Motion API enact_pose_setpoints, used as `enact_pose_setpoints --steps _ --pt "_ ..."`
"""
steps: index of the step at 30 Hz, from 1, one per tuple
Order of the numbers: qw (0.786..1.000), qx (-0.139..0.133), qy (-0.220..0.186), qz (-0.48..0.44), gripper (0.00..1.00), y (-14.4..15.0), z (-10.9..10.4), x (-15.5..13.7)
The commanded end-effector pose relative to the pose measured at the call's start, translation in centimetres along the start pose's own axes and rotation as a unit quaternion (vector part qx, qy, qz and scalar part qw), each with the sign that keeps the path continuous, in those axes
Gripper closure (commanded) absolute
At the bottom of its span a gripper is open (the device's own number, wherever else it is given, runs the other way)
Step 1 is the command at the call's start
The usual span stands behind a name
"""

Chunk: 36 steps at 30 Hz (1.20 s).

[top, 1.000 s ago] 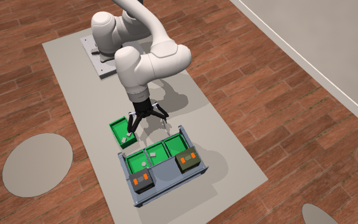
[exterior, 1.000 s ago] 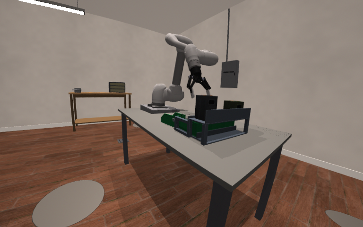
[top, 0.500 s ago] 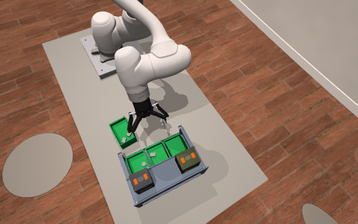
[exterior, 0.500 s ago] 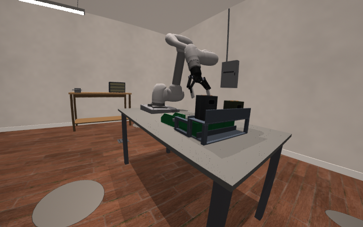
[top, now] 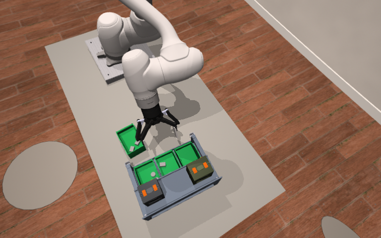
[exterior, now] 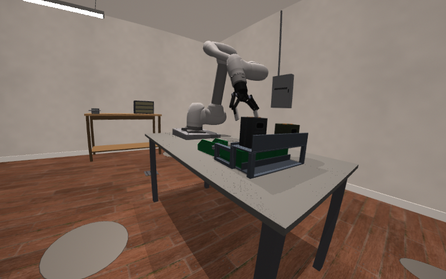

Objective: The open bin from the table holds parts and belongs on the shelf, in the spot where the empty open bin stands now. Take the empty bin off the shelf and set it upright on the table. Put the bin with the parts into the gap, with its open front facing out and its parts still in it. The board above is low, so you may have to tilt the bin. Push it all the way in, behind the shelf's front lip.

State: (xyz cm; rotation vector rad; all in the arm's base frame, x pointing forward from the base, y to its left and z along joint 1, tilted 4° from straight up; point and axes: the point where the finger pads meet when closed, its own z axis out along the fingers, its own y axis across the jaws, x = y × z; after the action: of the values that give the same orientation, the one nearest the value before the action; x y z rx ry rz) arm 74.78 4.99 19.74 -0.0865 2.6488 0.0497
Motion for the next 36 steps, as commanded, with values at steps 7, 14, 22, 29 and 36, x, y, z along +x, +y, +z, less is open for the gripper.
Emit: enact_pose_setpoints --steps 7,14,22,29,36 --pt "1.000 0.000 0.000 0.000 0.00 0.00 -0.01 0.00" --pt "1.000 0.000 0.000 0.000 0.00 0.00 -0.01 0.00" --pt "1.000 0.000 0.000 0.000 0.90 0.00 -0.01 0.00" --pt "1.000 0.000 0.000 0.000 0.90 0.00 -0.01 0.00" --pt "1.000 0.000 0.000 0.000 0.90 0.00 -0.01 0.00"
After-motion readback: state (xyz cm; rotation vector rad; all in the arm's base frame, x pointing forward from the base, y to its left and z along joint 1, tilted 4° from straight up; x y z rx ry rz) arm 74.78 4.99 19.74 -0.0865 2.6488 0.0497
